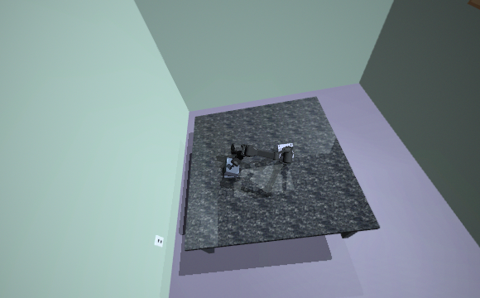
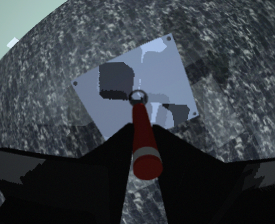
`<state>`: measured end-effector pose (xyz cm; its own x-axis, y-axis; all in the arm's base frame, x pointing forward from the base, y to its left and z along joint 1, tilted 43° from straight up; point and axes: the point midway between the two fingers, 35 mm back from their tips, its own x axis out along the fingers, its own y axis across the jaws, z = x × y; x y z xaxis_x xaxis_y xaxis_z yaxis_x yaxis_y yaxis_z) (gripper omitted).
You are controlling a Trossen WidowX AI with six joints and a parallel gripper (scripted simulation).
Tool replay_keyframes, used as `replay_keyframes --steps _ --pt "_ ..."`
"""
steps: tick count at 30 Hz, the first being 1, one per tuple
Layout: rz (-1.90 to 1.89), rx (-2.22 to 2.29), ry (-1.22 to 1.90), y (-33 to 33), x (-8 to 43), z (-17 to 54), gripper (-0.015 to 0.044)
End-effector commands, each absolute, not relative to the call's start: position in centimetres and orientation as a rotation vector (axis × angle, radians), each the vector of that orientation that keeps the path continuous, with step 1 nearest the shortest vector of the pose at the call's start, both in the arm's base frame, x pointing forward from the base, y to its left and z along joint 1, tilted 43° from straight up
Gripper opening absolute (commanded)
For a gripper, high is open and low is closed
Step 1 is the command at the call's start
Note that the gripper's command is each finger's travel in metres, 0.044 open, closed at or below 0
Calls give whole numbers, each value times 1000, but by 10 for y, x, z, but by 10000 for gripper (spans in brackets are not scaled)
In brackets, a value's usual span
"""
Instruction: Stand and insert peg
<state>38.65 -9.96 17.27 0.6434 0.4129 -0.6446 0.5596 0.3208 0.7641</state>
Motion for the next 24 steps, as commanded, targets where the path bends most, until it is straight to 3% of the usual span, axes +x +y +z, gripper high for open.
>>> replay_keyframes --steps 1,24 --pt "-120 1294 933 -99 390 170 0" --pt "-115 1291 930 -90 403 157 0"
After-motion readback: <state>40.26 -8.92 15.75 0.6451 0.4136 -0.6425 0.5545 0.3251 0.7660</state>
